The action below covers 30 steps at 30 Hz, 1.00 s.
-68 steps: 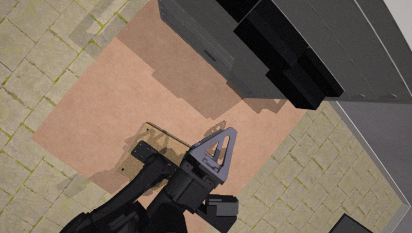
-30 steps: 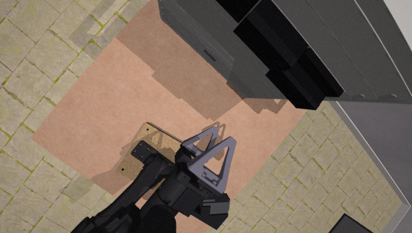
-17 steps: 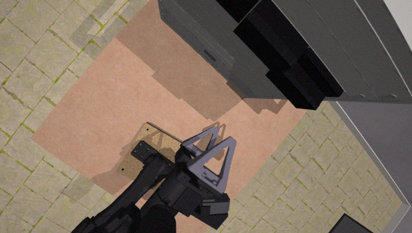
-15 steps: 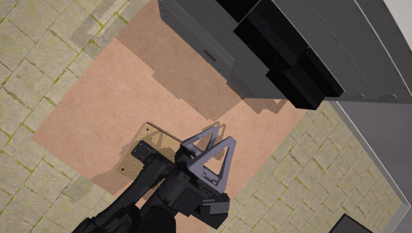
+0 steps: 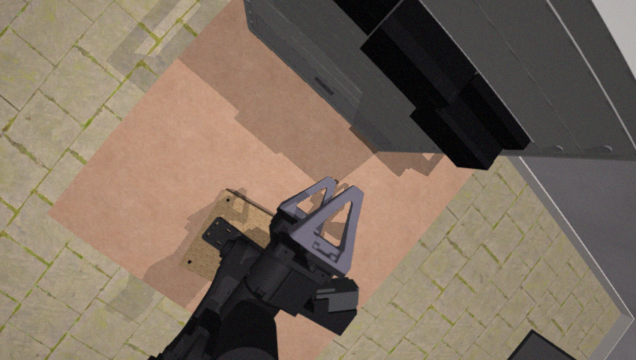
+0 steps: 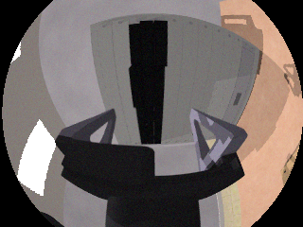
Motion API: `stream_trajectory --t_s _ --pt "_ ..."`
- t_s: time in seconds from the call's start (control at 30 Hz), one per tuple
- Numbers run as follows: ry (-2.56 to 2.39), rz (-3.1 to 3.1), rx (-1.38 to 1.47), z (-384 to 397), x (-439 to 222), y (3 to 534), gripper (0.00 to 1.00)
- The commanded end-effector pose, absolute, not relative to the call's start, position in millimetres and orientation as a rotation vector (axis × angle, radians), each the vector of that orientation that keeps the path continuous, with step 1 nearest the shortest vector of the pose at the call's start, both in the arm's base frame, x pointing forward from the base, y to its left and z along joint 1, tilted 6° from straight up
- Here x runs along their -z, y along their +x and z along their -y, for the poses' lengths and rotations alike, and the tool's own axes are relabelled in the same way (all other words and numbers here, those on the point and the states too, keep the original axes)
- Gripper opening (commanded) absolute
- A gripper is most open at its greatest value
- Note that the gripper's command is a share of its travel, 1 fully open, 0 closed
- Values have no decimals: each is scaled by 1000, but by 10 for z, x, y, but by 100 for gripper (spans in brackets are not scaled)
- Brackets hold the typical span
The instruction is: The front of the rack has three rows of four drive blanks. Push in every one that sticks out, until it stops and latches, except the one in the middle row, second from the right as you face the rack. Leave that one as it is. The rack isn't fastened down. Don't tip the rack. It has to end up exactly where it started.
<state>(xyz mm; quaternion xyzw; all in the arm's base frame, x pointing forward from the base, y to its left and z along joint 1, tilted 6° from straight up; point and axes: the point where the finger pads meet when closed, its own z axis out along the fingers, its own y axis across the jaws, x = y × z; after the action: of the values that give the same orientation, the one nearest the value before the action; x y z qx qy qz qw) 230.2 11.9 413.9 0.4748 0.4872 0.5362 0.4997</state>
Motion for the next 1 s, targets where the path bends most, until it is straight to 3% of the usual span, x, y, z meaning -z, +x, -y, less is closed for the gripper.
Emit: stream_trajectory --t_s 0.0,0.33,0.97 --pt "1131 -1115 -1268 -108 -4323 2431 100" --pt "1133 -1114 -1270 -411 -4416 3023 100" --pt "1125 -1088 -1280 -454 -4515 3128 100"
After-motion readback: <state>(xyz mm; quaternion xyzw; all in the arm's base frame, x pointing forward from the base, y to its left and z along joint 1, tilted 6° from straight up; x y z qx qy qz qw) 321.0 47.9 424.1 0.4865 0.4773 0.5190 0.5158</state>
